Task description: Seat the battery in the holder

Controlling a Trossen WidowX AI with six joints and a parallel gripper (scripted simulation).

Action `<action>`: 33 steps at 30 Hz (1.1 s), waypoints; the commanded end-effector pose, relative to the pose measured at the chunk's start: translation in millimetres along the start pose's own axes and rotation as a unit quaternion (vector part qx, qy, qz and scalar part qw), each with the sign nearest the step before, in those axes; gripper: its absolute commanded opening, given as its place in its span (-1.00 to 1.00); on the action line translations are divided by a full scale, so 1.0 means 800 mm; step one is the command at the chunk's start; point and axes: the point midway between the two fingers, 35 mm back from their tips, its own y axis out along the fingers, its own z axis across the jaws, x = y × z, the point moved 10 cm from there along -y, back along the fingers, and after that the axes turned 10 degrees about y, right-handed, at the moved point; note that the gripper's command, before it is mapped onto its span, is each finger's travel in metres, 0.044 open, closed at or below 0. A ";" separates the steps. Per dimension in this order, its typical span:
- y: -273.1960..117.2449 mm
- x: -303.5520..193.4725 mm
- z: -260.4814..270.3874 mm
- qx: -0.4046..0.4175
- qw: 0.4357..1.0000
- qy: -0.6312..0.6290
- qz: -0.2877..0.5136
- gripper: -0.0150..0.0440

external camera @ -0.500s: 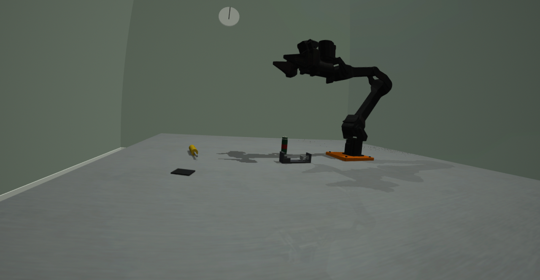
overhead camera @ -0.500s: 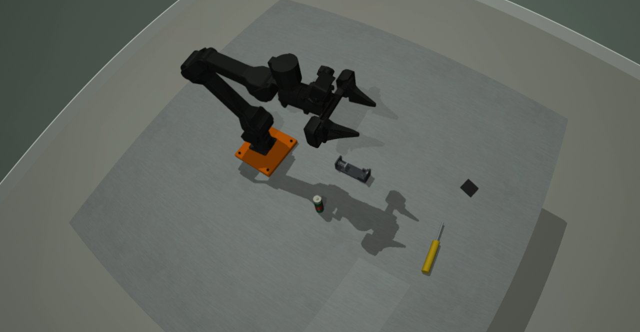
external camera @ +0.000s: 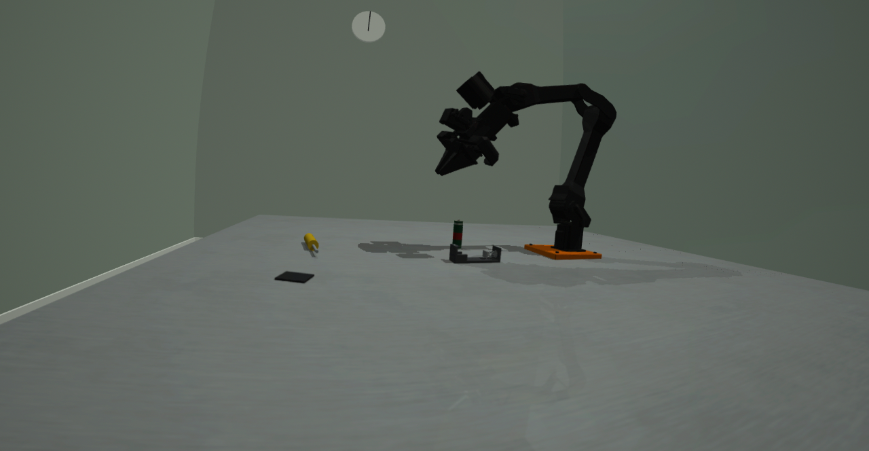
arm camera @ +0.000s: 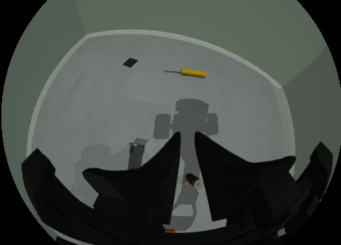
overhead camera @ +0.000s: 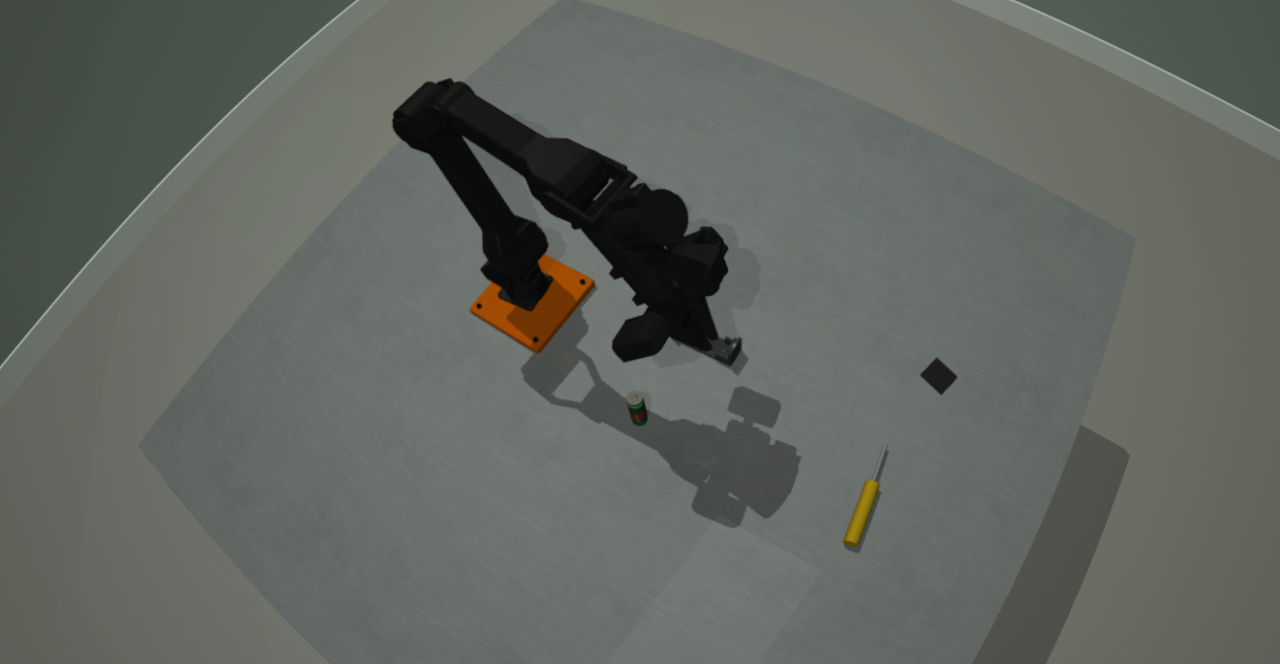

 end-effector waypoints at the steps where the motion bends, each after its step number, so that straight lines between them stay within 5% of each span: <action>1: 0.012 -0.015 -0.033 0.038 0.955 -0.063 0.287 -0.49; 4: 0.011 -0.018 -0.040 0.060 0.931 -0.072 0.353 -0.49; 15: 0.013 -0.019 -0.040 0.060 0.931 -0.072 0.353 -0.49; 33: 0.087 -0.083 -0.038 0.059 0.931 -0.072 0.353 -0.49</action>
